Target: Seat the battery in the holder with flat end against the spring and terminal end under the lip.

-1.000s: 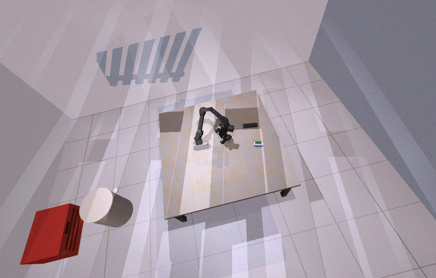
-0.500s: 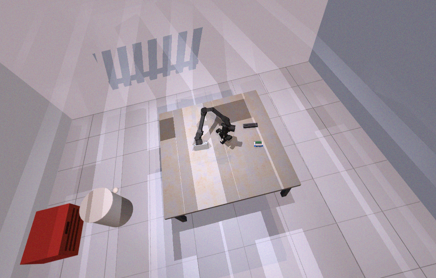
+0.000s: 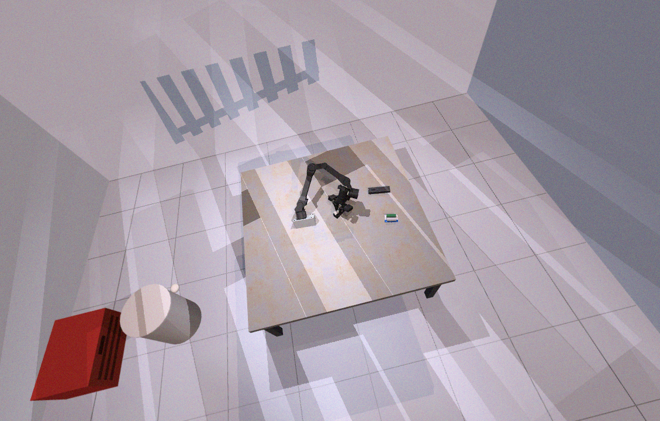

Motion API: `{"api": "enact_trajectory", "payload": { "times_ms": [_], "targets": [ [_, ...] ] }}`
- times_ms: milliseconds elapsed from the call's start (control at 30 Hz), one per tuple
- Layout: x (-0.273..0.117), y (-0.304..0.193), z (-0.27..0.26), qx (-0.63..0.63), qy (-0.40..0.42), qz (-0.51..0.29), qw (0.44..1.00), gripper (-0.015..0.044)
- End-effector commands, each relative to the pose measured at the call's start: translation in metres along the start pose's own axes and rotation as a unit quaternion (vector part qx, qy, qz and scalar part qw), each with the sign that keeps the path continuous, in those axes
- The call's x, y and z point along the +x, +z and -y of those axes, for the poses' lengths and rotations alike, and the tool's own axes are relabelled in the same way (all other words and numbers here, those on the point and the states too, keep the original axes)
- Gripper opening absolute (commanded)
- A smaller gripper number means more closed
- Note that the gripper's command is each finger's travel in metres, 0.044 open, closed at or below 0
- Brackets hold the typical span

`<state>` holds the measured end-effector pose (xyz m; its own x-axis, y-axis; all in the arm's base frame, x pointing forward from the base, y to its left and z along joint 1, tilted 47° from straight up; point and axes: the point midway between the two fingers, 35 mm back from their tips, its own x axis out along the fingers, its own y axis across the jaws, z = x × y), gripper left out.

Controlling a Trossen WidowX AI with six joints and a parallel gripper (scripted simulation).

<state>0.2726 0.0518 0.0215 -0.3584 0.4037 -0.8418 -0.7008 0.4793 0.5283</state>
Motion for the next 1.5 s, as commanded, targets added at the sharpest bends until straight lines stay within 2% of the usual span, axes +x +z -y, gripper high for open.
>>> {"api": "enact_trajectory", "payload": {
  "times_ms": [0, 1033, 1467],
  "targets": [
    [0.002, 0.0, 0.002, 0.004, 0.002, -0.011, 1.0, 0.0084],
    [-0.007, 0.022, 0.002, 0.004, 0.001, -0.014, 1.0, 0.0084],
    [-0.002, 0.02, 0.004, 0.007, 0.003, 0.031, 0.999, 0.0084]
  ]
}}
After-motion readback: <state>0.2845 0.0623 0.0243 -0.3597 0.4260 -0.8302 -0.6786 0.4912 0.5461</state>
